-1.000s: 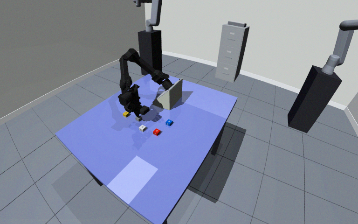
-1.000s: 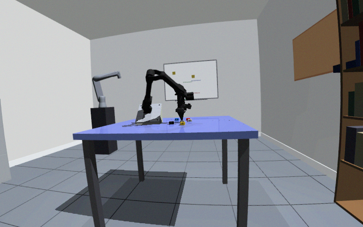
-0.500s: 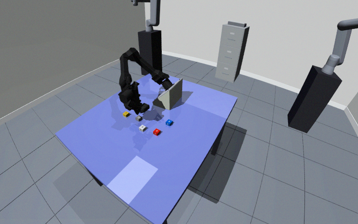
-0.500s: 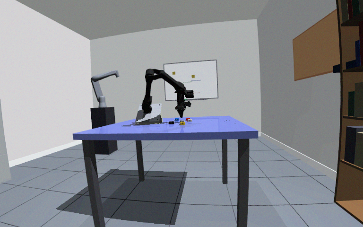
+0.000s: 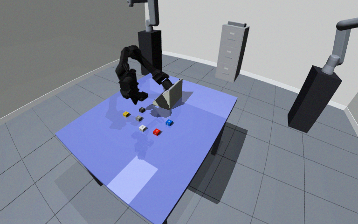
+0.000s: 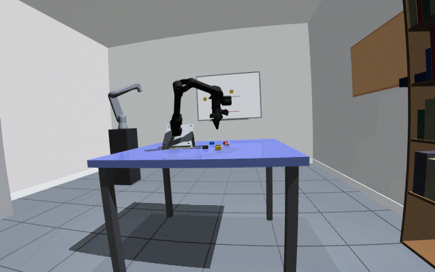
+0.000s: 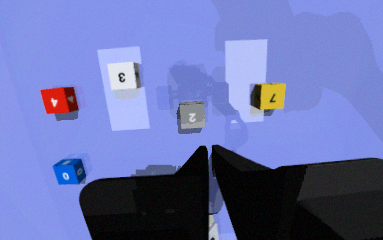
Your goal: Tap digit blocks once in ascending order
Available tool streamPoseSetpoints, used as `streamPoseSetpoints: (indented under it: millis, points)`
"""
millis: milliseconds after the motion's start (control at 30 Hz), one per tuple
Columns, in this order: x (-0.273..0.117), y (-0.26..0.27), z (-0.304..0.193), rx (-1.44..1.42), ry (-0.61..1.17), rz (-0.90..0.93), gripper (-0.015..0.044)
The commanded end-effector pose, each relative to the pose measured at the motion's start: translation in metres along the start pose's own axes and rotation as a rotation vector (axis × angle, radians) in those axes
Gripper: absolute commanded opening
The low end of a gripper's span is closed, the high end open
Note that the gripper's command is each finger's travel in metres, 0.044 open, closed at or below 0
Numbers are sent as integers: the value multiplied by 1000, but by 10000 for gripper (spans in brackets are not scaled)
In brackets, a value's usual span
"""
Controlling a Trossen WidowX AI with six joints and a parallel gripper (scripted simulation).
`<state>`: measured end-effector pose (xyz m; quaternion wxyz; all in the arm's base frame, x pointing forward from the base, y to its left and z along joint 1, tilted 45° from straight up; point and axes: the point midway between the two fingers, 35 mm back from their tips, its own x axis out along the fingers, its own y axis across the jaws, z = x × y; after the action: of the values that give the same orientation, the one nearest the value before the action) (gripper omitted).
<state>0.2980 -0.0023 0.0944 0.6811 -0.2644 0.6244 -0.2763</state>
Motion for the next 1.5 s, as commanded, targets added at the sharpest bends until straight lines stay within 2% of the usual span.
streamPoseSetpoints:
  millis: [0,233,300,500,700,1467]
  points:
    - [-6,13,10,6,1,5,20]
    - [-7,92,50,9,-1,8,20]
    - [-6,100,52,9,-1,8,20]
    - [-3,100,53,9,-2,8,20]
    - [72,100,53,10,-2,5,20]
    - [101,99,53,10,-3,4,20]
